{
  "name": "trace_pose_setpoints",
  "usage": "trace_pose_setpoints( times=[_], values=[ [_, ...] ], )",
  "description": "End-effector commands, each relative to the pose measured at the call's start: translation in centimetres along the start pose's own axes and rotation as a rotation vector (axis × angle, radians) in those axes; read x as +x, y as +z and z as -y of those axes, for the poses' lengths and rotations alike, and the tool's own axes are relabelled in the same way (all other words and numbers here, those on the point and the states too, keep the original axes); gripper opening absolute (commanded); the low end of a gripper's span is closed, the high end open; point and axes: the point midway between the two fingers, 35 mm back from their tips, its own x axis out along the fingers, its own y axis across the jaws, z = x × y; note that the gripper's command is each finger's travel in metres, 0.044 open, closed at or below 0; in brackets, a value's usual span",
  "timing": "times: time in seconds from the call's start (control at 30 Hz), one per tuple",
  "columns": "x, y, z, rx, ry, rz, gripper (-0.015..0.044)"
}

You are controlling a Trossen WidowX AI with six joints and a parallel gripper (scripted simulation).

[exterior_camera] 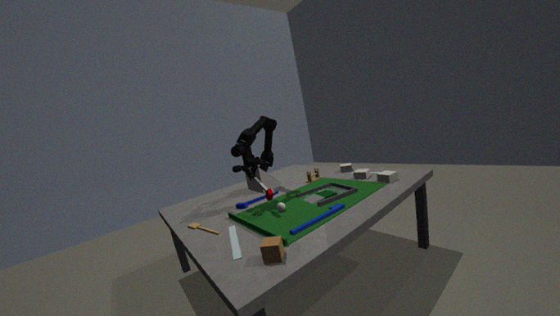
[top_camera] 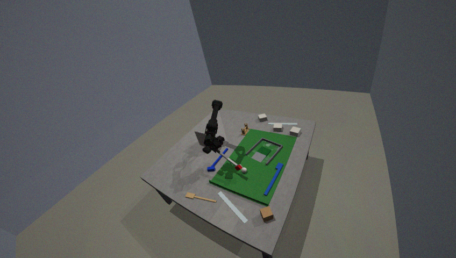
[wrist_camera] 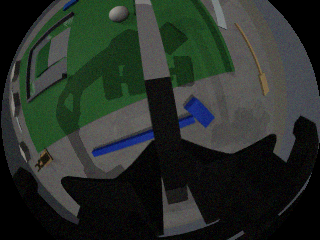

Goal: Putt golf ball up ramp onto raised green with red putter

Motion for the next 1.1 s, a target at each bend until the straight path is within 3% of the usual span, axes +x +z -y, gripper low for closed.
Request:
trace_pose_setpoints(
  times=[0.0,0.23,1.07],
  values=[
    [0.6,0.1,0.3,0.013,-0.004,0.007,0.0],
    [3.7,0.1,0.3,0.012,-0.003,0.007,0.0],
    [6.8,0.1,0.3,0.012,-0.002,0.007,0.0]
  ],
)
